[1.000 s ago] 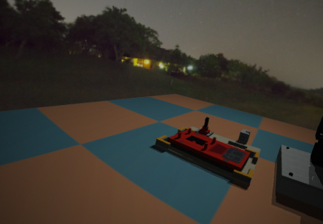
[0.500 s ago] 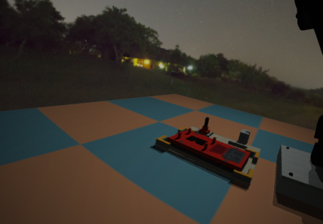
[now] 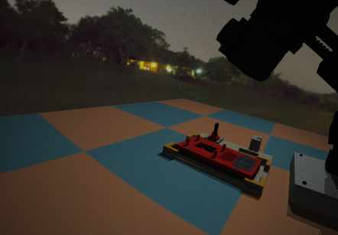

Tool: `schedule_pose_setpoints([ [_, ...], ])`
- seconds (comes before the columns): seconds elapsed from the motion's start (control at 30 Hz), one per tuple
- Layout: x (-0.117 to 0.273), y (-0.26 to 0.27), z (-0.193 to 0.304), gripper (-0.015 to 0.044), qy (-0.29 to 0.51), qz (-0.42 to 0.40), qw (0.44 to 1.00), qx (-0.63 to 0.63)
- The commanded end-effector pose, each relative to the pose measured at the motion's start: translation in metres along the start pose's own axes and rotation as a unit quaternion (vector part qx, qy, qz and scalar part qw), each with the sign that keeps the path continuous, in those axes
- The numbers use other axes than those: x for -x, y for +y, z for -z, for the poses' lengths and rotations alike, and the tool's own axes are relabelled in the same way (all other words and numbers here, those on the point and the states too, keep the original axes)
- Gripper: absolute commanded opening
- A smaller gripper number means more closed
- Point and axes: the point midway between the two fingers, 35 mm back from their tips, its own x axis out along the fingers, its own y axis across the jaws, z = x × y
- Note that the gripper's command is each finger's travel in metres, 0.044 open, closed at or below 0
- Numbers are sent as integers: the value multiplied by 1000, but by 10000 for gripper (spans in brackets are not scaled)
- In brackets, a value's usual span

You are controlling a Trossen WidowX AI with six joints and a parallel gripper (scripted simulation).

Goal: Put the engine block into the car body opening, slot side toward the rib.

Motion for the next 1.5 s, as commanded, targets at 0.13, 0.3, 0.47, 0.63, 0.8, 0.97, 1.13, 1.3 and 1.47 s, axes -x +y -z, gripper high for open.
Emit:
schedule_pose_setpoints([
  [0.13,34,15,-47,440,-75,-46,992,-86],
  [0.3,62,21,-78,440,-125,-81,978,-145],
  [0.47,94,24,-108,440,-176,-117,957,-199],
  [0.63,128,22,-137,440,-224,-152,929,-253],
  [0.8,164,16,-162,440,-266,-186,893,-311],
  [0.97,199,5,-184,440,-304,-219,851,-368],
  [1.13,234,-10,-203,440,-337,-249,803,-423],
  [1.3,268,-30,-218,440,-366,-277,750,-476],
  [1.47,301,-53,-229,440,-391,-302,690,-528],
])
